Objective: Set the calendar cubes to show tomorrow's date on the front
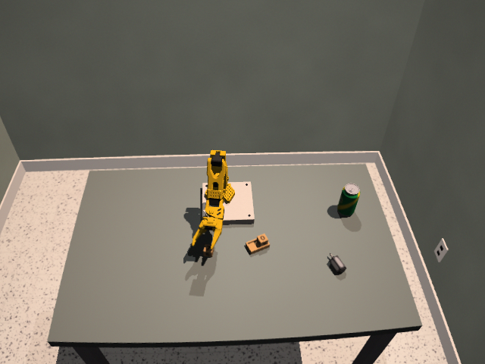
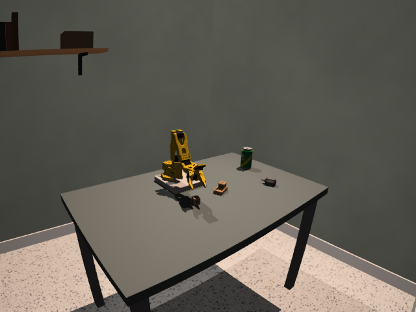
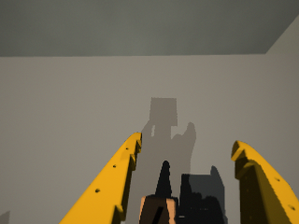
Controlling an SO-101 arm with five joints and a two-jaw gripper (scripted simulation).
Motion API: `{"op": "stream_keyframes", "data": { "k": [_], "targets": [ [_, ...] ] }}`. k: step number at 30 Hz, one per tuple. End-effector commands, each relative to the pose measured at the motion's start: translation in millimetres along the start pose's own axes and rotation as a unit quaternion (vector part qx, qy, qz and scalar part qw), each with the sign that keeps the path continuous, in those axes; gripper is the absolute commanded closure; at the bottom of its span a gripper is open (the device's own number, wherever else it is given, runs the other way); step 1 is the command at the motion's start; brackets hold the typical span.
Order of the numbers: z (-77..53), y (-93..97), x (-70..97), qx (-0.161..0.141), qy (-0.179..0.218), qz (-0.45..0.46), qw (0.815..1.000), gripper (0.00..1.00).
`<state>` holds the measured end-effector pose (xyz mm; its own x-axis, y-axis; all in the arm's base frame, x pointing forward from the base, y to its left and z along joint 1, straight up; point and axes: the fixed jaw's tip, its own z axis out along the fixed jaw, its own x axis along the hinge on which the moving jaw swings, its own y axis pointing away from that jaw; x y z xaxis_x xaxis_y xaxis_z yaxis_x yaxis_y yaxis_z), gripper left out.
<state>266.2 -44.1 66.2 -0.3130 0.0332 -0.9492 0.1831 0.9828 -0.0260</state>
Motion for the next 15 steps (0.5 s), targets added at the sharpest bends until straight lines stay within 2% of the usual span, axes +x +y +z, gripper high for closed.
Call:
{"op": "stream_keyframes", "data": {
  "k": [1, 10, 15],
  "targets": [
    [-2.6, -0.2, -4.0, -0.026, 0.045, -0.089, 0.995, 0.65],
    [-7.1, -0.5, -3.8, -0.033, 0.060, -0.148, 0.987, 0.65],
    [-11.6, -1.1, -4.6, -0.041, 0.073, -0.204, 0.975, 0.65]
  ]
}}
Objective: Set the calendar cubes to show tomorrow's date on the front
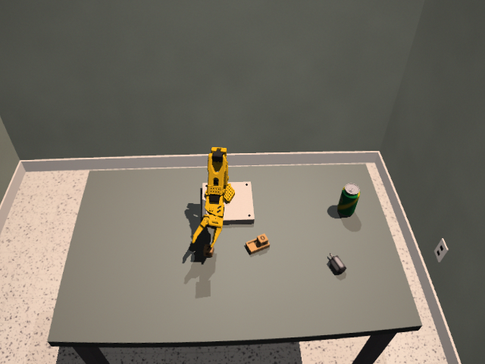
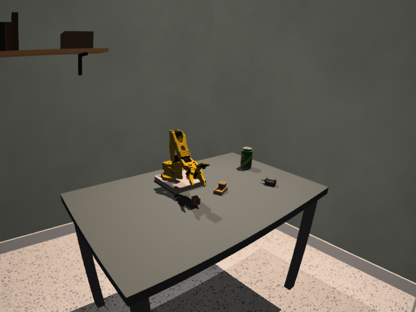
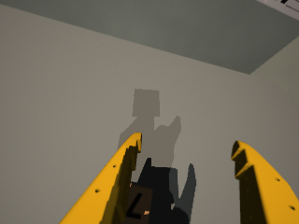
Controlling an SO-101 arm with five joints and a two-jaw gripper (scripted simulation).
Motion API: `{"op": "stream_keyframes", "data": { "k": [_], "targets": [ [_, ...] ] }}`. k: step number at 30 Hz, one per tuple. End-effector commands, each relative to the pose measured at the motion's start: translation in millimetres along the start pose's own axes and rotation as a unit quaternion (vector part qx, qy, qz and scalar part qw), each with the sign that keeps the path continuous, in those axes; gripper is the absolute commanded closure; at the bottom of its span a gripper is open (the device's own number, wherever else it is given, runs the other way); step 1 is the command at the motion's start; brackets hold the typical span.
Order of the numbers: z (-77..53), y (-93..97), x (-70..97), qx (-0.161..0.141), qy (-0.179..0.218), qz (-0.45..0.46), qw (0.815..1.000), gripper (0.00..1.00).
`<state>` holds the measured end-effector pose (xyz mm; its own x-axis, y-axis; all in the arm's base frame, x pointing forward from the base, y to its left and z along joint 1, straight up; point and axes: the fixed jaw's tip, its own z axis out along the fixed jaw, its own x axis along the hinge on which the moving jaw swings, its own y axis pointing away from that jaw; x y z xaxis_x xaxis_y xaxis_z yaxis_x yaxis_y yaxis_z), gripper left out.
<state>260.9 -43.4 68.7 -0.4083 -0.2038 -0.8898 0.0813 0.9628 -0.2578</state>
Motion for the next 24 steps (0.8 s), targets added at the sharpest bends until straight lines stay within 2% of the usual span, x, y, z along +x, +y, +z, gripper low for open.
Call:
{"op": "stream_keyframes", "data": {
  "k": [1, 12, 24],
  "targets": [
    [-6.7, -1.7, -3.3, -0.039, 0.037, -0.088, 0.995, 0.65],
    [-13.5, -3.0, -4.5, -0.050, 0.051, -0.162, 0.984, 0.65],
    [-24.3, -4.6, -3.4, -0.074, 0.083, -0.269, 0.957, 0.65]
  ]
}}
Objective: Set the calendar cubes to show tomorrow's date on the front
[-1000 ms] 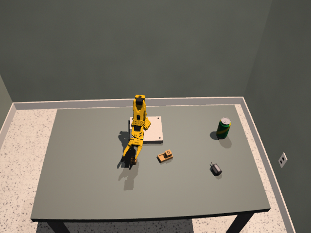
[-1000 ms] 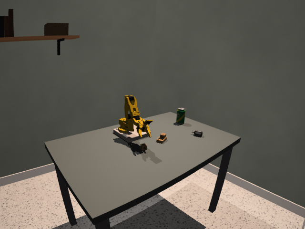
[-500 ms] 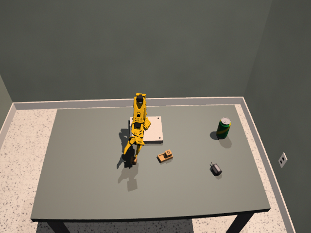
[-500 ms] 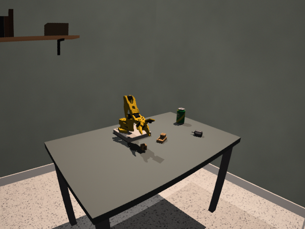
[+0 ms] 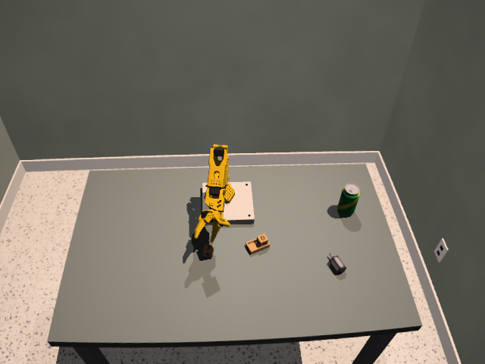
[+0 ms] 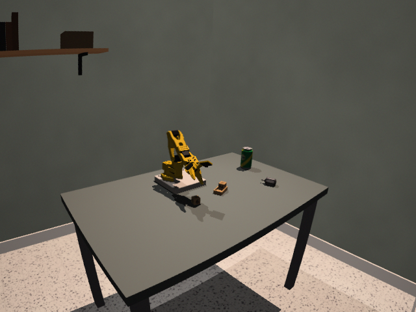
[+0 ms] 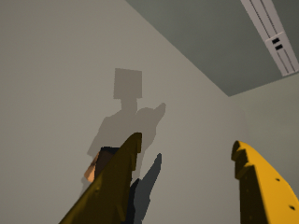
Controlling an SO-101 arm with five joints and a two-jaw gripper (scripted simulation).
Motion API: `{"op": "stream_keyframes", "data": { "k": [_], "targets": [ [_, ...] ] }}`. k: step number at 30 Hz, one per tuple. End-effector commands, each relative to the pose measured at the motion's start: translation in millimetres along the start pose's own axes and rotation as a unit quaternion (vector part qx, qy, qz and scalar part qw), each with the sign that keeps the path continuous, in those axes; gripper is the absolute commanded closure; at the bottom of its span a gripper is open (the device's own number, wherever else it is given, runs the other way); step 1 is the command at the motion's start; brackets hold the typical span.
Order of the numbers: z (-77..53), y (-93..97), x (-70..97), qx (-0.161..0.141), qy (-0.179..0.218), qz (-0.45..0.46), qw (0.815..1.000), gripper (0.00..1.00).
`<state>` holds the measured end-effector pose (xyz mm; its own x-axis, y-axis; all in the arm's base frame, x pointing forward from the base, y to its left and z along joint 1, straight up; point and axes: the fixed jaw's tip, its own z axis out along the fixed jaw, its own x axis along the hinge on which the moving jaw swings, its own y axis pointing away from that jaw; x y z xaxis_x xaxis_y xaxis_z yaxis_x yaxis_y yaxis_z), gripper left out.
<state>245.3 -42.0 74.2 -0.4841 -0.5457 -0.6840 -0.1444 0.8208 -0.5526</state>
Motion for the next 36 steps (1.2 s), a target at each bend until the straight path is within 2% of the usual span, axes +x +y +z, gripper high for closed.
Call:
{"op": "stream_keyframes", "data": {
  "k": [1, 5, 20, 22, 23, 36],
  "targets": [
    [-9.1, -4.4, -2.1, -0.053, 0.029, -0.084, 0.995, 0.65],
    [-10.5, -4.6, -2.0, -0.058, 0.033, -0.098, 0.993, 0.65],
    [-15.0, 1.5, 8.2, -0.118, 0.076, -0.189, 0.972, 0.65],
    [-15.0, 1.5, 8.2, -0.118, 0.076, -0.189, 0.972, 0.65],
    [-15.7, 2.9, 10.4, -0.131, 0.085, -0.202, 0.967, 0.65],
    [-18.3, 14.1, 25.5, -0.203, 0.131, -0.245, 0.939, 0.65]
  ]
}}
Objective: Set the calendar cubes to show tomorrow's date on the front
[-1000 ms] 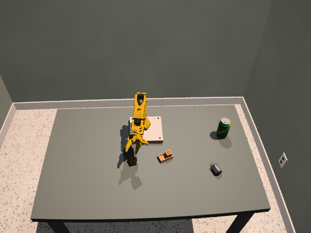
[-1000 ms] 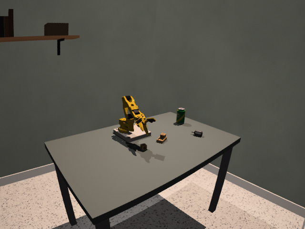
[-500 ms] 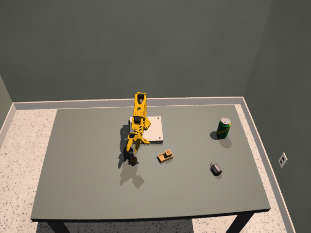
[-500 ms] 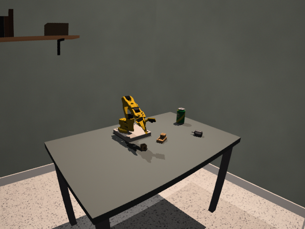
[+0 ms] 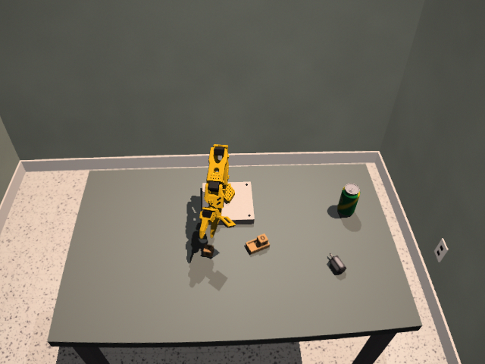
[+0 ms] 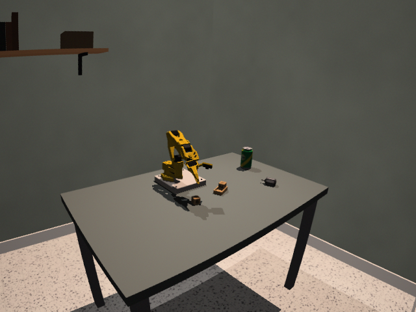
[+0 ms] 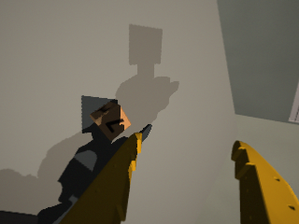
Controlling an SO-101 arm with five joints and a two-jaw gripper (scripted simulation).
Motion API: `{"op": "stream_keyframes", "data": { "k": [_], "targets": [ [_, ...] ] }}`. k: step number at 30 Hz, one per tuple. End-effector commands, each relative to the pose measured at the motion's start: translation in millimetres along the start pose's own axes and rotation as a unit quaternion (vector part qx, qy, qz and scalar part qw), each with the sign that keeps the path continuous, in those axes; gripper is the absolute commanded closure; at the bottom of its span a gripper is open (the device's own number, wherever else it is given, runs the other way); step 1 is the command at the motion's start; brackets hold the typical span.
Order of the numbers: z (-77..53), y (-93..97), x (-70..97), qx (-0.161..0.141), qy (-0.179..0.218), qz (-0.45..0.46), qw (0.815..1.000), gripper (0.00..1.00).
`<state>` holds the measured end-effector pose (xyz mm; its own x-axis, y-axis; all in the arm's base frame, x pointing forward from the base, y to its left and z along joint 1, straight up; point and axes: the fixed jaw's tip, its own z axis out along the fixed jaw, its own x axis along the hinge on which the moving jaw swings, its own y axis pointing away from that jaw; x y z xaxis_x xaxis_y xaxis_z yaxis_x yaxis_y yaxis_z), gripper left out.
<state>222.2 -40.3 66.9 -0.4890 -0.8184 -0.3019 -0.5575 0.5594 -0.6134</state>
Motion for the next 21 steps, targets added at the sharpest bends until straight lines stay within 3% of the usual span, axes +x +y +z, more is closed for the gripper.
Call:
{"op": "stream_keyframes", "data": {
  "k": [1, 3, 4, 18, 20, 21],
  "targets": [
    [2.4, 10.2, 7.7, -0.089, 0.023, -0.046, 0.995, 0.65],
    [2.4, 10.2, 7.7, -0.089, 0.023, -0.046, 0.995, 0.65],
    [3.1, 13.6, 9.8, -0.112, 0.032, -0.060, 0.991, 0.65],
    [6.9, 27.7, 19.6, -0.227, 0.070, -0.128, 0.963, 0.65],
    [6.9, 27.7, 19.6, -0.227, 0.070, -0.128, 0.963, 0.65],
    [8.0, 30.1, 21.8, -0.253, 0.076, -0.142, 0.954, 0.65]
  ]
}}
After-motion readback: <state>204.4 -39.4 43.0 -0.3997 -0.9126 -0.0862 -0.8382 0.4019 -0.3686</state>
